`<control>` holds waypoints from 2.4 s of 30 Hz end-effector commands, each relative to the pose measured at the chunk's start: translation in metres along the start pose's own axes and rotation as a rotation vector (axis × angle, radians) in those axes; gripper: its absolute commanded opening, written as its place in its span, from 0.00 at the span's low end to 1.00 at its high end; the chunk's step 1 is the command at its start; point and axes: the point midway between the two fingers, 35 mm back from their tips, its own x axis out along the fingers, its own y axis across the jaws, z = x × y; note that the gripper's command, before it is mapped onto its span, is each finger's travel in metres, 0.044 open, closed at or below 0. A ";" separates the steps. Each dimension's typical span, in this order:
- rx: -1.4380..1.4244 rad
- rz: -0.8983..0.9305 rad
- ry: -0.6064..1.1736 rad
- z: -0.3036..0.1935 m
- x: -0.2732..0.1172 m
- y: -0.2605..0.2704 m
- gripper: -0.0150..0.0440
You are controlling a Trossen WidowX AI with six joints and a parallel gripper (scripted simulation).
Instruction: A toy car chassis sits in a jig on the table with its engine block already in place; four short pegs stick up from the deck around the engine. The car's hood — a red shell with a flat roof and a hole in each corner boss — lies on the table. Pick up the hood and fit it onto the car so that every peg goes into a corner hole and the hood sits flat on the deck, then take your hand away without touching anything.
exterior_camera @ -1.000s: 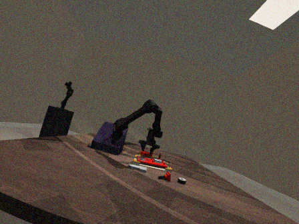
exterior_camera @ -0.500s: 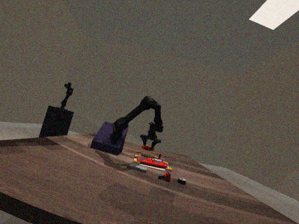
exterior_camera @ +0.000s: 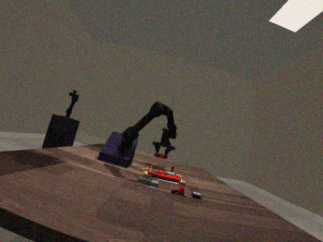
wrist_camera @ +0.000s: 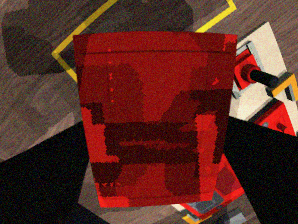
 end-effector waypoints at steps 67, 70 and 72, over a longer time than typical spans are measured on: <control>0.864 -0.011 -0.051 -0.106 0.046 -0.168 0.25; 0.864 -0.011 -0.051 -0.106 0.046 -0.168 0.25; 0.864 -0.011 -0.051 -0.106 0.046 -0.168 0.25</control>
